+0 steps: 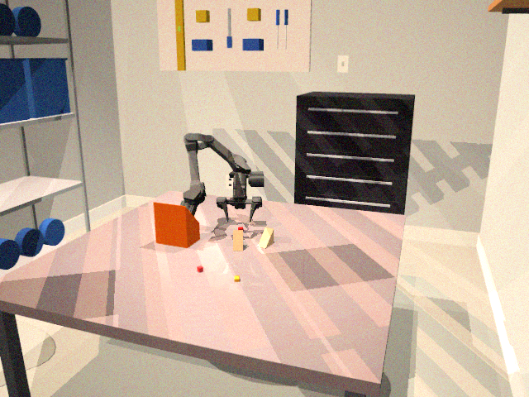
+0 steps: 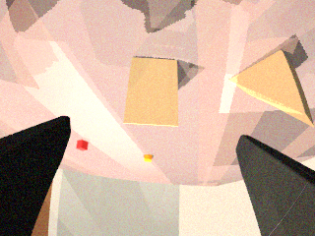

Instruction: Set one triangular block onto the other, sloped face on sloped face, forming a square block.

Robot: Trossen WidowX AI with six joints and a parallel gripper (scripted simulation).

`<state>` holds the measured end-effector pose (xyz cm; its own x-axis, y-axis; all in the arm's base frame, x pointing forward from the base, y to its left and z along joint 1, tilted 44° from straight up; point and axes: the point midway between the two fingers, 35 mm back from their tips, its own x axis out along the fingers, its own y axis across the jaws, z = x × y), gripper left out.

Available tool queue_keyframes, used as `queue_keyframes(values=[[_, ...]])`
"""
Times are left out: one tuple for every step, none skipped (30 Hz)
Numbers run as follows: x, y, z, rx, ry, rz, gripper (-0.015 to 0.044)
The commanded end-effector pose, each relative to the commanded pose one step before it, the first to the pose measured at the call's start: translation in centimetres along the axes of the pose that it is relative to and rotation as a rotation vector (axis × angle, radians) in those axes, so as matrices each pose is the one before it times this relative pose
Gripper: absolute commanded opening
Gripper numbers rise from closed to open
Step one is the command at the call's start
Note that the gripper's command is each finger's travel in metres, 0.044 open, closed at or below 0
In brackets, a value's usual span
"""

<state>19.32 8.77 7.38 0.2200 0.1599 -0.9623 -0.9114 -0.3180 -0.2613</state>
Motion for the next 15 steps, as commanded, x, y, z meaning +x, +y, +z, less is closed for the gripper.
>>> queue_keyframes(values=[[-0.132,0.169,-0.045,-0.0632,0.02456,-0.02107,0.044],[0.0,0.0,0.0,0.0,0.0,0.0,0.044],[0.0,0.0,0.0,0.0,0.0,0.0,0.044],[0.0,0.0,0.0,0.0,0.0,0.0,0.044],[0.0,0.0,0.0,0.0,0.0,0.0,0.044],[0.026,-0.007,0.0,0.0,0.0,0.0,0.044],[0.079,-0.02,0.0,0.0,0.0,-0.00001,0.044],[0.132,-0.033,-0.001,0.0,0.0,-0.00001,0.044],[0.16,-0.039,-0.001,0.0,0.0,-0.00002,0.044],[0.16,-0.038,-0.001,0.0,0.0,-0.00002,0.044],[0.16,-0.036,-0.001,0.0,0.0,-0.00001,0.044],[0.16,-0.035,-0.001,0.0,0.0,-0.00001,0.044],[0.16,-0.033,-0.001,0.0,0.0,-0.00001,0.044],[0.16,-0.032,-0.001,0.0,0.0,-0.00001,0.044],[0.16,-0.03,-0.001,0.0,0.0,-0.00001,0.044]])
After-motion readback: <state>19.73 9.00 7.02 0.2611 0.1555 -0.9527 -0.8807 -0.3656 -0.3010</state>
